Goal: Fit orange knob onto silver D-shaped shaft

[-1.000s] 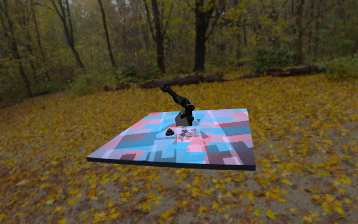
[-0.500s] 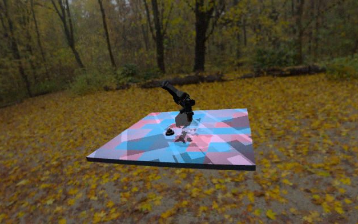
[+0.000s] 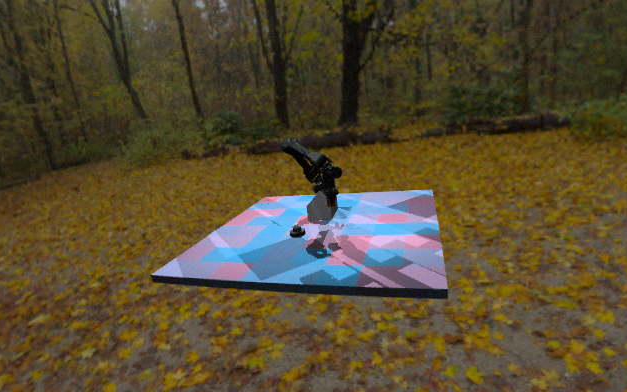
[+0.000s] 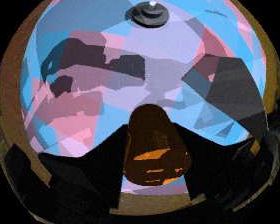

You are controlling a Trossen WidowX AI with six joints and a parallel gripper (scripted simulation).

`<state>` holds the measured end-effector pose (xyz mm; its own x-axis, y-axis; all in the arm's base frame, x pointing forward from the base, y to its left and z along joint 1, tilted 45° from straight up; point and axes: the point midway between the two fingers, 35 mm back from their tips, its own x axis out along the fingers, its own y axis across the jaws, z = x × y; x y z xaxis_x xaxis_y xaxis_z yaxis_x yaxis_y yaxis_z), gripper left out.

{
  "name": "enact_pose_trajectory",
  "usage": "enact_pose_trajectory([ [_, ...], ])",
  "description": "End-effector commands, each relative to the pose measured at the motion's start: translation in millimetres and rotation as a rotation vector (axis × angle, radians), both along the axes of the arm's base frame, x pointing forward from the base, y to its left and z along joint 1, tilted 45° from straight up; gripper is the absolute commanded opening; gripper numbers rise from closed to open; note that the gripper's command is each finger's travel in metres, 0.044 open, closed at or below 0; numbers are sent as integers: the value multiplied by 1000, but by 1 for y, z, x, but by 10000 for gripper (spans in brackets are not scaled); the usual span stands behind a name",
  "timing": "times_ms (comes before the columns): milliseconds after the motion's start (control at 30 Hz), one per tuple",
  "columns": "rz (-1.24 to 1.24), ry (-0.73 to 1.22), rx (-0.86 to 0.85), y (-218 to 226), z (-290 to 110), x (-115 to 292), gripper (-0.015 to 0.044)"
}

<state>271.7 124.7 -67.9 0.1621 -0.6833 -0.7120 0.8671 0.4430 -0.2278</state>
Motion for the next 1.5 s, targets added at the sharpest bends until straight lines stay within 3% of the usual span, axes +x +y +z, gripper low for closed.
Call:
enact_pose_trajectory([
  [0, 3, -4, 11, -2, 6, 6, 0],
  [1467, 9, -3, 28, -96, 65, 69, 0],
])
